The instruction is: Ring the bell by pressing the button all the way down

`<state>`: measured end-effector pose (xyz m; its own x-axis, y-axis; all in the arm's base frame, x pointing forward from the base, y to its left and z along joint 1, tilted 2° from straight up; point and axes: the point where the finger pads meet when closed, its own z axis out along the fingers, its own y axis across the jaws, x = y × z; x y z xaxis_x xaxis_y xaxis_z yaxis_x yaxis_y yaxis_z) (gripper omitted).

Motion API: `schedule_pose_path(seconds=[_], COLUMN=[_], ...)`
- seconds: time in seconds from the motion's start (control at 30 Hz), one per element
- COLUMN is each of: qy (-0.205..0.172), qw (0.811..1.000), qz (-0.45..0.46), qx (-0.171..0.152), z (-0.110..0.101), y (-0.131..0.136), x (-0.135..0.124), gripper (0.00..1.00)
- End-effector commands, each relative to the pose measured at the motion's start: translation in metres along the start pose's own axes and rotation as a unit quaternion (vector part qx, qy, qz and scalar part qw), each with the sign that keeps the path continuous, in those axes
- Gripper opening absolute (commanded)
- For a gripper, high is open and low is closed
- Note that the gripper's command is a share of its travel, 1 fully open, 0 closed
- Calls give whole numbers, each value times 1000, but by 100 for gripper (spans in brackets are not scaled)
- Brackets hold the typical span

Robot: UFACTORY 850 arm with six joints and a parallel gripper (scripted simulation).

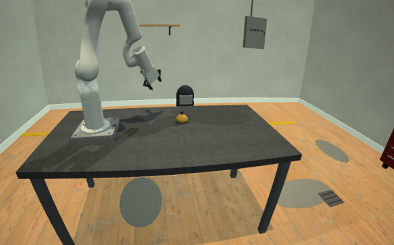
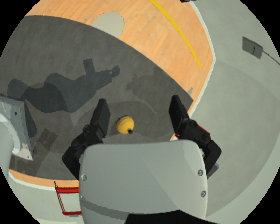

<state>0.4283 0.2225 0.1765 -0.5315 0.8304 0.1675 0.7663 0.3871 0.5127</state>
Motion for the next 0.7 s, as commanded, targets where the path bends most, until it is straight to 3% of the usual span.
schedule_pose_path(seconds=[0.0, 0.1, 0.13, 0.23, 0.6, 0.67], qy=[-40, -47, -66, -82, -147, -147], qw=[997, 995, 989, 983, 936, 936], qz=[73, 87, 128, 162, 317, 317], qx=[8, 10, 13, 16, 30, 30], z=[9, 10, 13, 15, 23, 23], y=[14, 15, 20, 22, 29, 29], x=[-32, -37, -54, -67, -123, -123], gripper=[100, 100, 100, 100, 100, 100])
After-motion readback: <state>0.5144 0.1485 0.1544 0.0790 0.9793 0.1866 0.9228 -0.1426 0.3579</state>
